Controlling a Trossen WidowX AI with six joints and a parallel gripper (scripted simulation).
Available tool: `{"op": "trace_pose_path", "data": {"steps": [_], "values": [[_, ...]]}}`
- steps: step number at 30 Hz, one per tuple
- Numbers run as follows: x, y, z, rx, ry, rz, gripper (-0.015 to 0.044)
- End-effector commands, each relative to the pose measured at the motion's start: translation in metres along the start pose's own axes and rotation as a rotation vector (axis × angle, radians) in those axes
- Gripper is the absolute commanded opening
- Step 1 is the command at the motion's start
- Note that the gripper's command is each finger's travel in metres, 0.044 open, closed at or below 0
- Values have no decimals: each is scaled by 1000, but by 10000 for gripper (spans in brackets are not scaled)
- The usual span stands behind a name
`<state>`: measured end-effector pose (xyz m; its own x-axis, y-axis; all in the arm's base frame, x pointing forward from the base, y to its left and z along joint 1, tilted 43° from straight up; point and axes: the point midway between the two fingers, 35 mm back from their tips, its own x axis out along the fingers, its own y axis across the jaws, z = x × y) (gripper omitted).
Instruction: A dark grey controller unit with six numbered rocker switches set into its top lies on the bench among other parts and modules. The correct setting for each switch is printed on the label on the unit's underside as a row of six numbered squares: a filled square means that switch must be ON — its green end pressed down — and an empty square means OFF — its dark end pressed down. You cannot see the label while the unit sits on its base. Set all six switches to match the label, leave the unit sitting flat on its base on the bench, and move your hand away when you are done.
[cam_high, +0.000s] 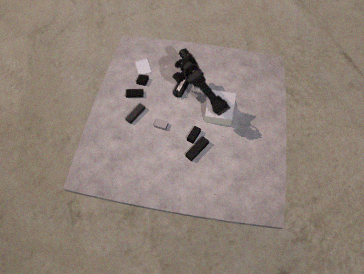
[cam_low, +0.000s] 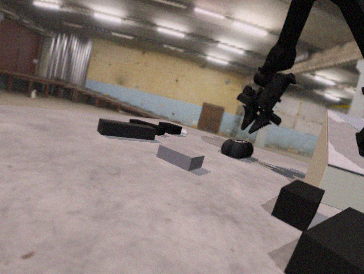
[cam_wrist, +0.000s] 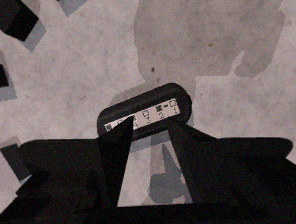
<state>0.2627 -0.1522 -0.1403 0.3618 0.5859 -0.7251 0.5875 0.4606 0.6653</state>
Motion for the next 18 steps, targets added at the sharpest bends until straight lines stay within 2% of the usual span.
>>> {"op": "trace_pose_path", "data": {"steps": [1, 7, 11, 18], "values": [[3, -11, 10, 360, 74, -72, 289], [3, -22, 21, 864, 141, -212, 440], [1, -27, 24, 1133, 157, -307, 440], [1, -27, 24, 1145, 158, -312, 440]]}}
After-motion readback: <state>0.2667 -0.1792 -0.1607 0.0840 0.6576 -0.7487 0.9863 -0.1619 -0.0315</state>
